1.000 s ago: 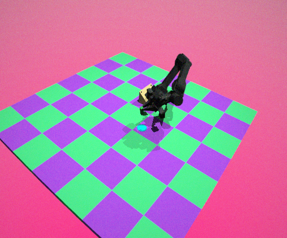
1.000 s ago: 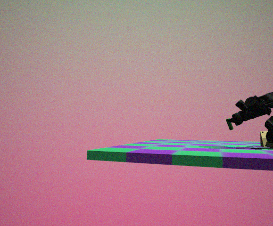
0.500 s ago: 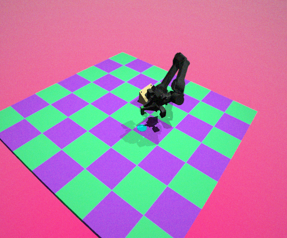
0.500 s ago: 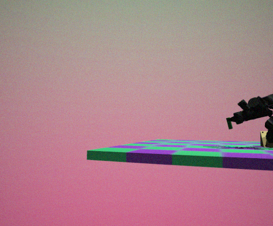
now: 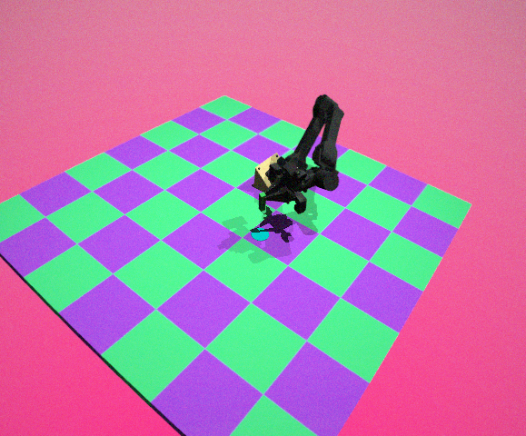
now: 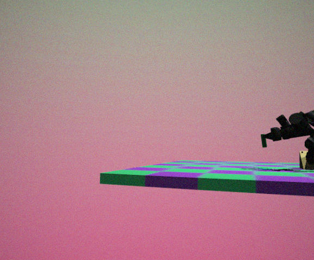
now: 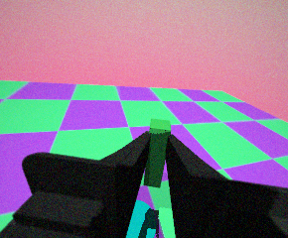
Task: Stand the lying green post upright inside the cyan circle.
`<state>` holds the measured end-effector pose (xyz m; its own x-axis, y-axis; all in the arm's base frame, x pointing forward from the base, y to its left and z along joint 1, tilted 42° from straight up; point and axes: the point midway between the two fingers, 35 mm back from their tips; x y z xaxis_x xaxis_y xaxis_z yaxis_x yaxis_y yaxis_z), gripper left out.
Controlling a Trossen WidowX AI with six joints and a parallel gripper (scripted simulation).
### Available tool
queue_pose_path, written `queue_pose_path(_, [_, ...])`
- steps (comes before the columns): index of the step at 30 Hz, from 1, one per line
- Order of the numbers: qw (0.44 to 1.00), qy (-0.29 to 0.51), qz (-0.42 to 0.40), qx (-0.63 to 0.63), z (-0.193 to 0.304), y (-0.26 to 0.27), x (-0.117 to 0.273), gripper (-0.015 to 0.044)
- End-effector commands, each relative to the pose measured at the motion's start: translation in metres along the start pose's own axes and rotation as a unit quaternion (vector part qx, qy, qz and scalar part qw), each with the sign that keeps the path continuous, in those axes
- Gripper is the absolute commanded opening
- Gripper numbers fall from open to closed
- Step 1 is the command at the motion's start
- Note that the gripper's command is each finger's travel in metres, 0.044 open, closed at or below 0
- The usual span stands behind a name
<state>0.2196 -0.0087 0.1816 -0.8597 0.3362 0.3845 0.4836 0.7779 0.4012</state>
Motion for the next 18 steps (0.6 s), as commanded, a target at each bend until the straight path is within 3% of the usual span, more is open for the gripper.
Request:
queue_pose_path(1, [1.0,-0.014,-0.003,-0.017,-0.0008,-0.0015,0.0014,0.0023])
queue_pose_path(18, [0.999,-0.032,-0.011,-0.04,-0.0021,-0.0019,0.0037,0.0023])
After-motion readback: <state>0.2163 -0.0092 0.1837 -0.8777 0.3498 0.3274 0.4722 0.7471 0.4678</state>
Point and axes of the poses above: the point midway between the two fingers, 35 mm back from their tips, its own x axis back along the fingers, its own y axis across the jaws, z = x × y, and after that the axes turned 11 degrees about x, right-handed
